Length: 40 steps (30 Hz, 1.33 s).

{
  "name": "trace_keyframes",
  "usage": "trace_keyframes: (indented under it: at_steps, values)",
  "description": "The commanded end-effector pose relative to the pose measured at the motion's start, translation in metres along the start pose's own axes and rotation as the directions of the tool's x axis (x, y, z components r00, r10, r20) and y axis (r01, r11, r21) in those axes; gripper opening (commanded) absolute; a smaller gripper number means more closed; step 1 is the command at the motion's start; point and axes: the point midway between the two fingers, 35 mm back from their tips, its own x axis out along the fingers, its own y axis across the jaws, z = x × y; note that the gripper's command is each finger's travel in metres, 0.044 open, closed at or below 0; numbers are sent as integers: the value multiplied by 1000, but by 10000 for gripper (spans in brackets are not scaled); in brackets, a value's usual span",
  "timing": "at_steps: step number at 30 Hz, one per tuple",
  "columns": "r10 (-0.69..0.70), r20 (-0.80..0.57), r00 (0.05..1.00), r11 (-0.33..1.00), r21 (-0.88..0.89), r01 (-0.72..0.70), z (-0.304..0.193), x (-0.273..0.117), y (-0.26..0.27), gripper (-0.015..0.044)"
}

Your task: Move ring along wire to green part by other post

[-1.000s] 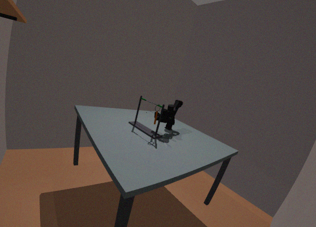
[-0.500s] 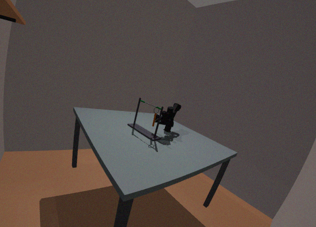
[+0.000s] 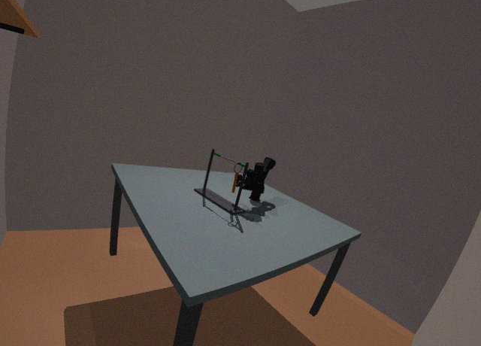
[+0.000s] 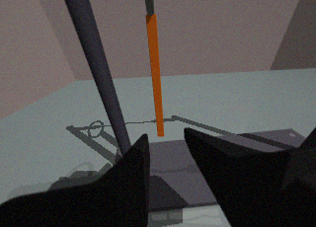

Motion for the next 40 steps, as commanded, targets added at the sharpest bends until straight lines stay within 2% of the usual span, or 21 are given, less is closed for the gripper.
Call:
trace_keyframes:
  at_steps: [1, 5, 16, 40]
  values:
    - [-6, -4, 1000, 1000, 5, 6, -2, 0, -1, 160]
    - [-6, -4, 1000, 1000, 5, 6, -2, 0, -1, 160]
    - [0, -4, 1000, 1000, 0, 0, 0, -48, -1, 440]
    - [0, -4, 1000, 1000, 0, 0, -1, -51, -2, 440]
